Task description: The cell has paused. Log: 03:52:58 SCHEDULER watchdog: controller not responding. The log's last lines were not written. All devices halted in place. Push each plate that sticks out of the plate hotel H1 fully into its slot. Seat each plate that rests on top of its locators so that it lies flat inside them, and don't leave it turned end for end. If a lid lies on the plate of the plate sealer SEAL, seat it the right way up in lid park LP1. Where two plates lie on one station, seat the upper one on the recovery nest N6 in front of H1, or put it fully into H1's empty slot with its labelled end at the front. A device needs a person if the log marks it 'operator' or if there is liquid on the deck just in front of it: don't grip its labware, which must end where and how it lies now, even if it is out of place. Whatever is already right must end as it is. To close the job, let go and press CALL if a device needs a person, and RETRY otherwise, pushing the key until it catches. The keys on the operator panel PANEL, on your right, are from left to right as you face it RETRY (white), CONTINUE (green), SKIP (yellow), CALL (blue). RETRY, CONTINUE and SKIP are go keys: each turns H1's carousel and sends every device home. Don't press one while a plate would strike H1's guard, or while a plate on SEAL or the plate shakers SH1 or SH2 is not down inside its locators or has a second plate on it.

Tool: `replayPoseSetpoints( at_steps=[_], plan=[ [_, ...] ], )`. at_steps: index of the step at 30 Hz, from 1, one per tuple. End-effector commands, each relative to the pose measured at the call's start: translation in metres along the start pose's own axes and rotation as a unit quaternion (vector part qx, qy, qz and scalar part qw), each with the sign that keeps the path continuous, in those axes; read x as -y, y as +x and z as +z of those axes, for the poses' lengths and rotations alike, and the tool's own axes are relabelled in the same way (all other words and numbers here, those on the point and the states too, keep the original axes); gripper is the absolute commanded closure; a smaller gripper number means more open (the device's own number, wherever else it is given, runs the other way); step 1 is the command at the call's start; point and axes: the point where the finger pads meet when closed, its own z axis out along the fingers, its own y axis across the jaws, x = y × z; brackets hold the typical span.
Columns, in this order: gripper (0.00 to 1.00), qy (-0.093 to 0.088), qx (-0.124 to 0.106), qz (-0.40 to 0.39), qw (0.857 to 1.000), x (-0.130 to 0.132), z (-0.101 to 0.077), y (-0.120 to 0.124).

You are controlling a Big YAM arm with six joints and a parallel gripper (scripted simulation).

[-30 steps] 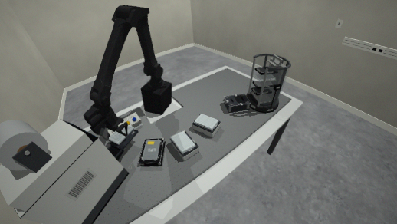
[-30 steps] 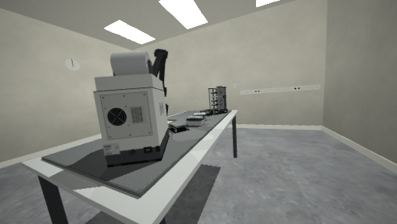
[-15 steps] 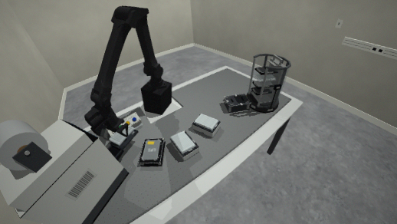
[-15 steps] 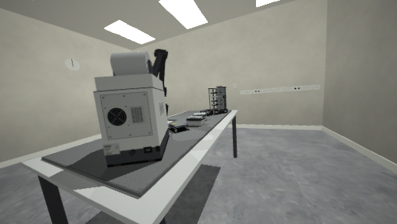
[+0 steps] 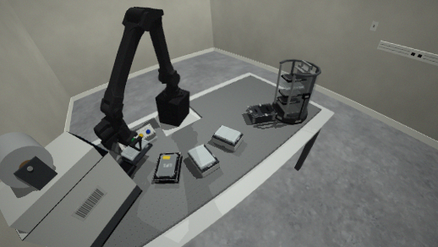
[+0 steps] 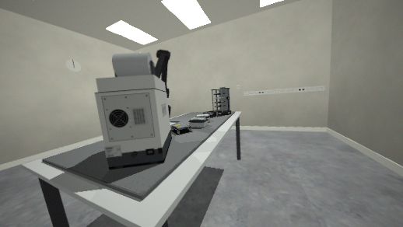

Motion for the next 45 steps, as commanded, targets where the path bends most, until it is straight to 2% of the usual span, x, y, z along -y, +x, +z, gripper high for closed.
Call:
replayPoseSetpoints(
  at_steps=[1,16,19,20,23,26,45],
  plan=[
    [0.16,0.000,0.014,-0.002,1.000,-0.0021,-0.0060,-0.0126],
    [0.16,-0.001,0.018,-0.004,1.000,-0.0071,-0.0033,-0.0180],
    [0.16,0.000,0.014,-0.002,1.000,-0.0022,-0.0060,-0.0130],
    [0.16,-0.001,0.019,-0.004,1.000,-0.0065,-0.0035,-0.0190],
    [0.16,0.000,0.014,-0.002,1.000,-0.0022,-0.0060,-0.0131],
    [0.16,-0.001,0.016,-0.003,1.000,-0.0056,-0.0005,-0.0181],
    [0.16,-0.001,0.015,-0.003,1.000,-0.0053,0.0025,-0.0175]
  ],
)
